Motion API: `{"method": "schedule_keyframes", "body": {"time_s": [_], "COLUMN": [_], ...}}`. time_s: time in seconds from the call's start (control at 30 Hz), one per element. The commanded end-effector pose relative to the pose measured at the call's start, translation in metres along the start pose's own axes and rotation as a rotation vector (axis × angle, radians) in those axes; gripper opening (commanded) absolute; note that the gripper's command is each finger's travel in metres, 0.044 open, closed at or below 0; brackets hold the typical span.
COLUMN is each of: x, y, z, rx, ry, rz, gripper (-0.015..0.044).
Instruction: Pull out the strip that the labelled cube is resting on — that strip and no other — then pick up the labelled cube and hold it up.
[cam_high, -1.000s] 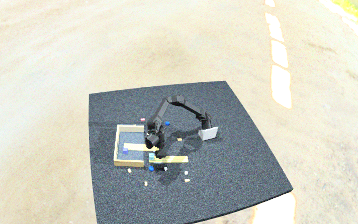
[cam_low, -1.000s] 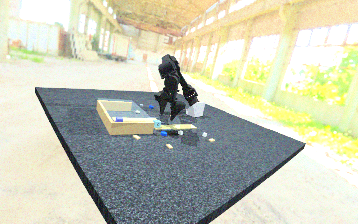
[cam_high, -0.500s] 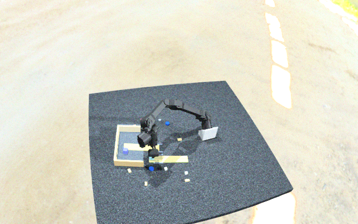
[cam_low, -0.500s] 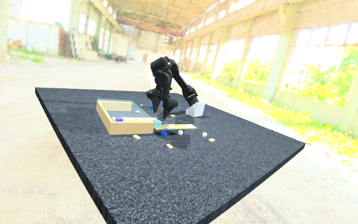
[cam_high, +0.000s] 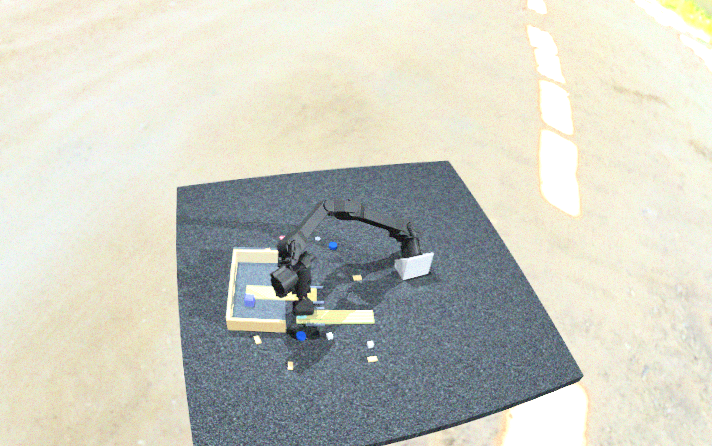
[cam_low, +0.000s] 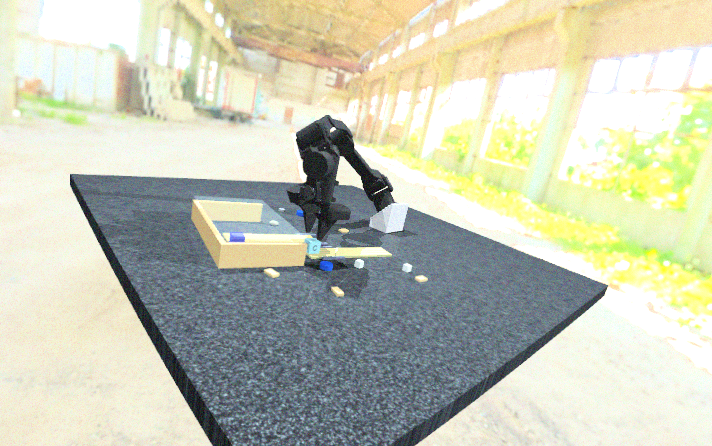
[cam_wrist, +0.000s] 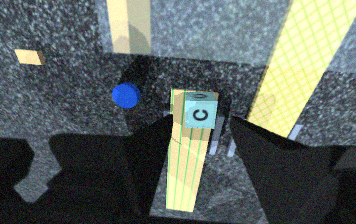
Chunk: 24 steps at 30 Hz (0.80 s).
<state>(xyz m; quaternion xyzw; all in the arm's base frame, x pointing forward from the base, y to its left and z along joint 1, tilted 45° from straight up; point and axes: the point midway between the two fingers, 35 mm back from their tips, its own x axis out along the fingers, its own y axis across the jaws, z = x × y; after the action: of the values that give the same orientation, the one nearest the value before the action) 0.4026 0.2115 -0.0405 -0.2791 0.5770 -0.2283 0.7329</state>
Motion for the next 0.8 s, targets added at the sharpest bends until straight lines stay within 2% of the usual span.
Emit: {"method": "schedule_keyframes", "body": {"time_s": [0.0, 0.67, 0.77], "x": [0.007, 0.036, 0.033], "y": [0.0, 0.0, -0.001], "z": [0.0, -0.001, 0.0], "rx": [-0.005, -0.005, 0.0], "ry": [-0.006, -0.007, 0.0], "rz": [-0.003, -0.005, -0.002], "gripper": [0.025, 0.025, 0.0171]}}
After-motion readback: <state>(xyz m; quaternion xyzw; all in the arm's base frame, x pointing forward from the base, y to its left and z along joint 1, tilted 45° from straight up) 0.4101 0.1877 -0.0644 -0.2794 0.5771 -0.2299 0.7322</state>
